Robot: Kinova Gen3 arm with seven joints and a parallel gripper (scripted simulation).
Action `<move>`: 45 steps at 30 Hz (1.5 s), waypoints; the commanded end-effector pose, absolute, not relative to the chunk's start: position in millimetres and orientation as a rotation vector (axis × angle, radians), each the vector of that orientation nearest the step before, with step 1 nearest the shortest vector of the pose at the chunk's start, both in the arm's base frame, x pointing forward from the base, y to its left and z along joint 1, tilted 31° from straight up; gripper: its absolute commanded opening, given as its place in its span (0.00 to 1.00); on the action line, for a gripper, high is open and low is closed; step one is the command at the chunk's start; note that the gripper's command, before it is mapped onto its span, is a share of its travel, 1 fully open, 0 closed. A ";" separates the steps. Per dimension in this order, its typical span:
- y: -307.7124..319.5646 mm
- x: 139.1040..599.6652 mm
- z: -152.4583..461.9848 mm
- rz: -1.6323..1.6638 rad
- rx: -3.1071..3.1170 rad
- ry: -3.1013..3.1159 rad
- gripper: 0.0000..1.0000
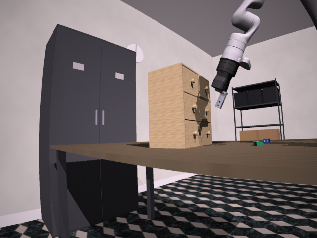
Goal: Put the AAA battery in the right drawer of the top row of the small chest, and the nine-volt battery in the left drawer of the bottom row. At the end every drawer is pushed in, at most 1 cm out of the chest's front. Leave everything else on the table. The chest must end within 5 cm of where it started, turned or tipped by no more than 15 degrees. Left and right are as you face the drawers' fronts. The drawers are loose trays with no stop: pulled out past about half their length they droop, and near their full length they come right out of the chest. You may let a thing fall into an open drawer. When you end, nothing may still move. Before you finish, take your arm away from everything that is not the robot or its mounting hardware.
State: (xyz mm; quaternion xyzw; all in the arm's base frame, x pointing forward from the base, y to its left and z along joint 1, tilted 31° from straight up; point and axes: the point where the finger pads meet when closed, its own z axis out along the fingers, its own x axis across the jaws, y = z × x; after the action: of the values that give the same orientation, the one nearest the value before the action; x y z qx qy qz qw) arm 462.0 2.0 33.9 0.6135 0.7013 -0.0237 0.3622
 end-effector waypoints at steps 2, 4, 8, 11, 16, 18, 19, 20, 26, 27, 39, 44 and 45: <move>0.8 462.7 33.6 -0.033 1.591 1.801 0.00; 0.8 462.7 33.6 -0.033 1.591 1.801 0.00; -0.1 464.0 32.1 -0.020 1.582 1.798 0.00; -1.0 464.9 31.3 -0.012 1.574 1.795 0.00; -2.9 465.7 29.3 0.001 1.564 1.789 0.00; -3.6 466.1 28.0 0.007 1.559 1.787 0.00; -3.9 466.3 27.5 0.010 1.557 1.786 0.00; -3.9 466.3 27.5 0.010 1.557 1.786 0.00; -5.1 468.7 25.8 0.030 1.541 1.780 0.00; -5.3 469.3 25.7 0.034 1.537 1.779 0.00; -8.5 473.7 20.6 0.076 1.503 1.766 0.00; -10.2 475.7 17.7 0.097 1.487 1.759 0.00; -10.5 476.2 17.1 0.101 1.483 1.757 0.00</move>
State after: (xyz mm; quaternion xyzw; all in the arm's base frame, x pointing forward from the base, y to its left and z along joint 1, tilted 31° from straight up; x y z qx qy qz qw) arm 477.9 -4.3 19.4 0.5869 0.6990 0.0426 0.4065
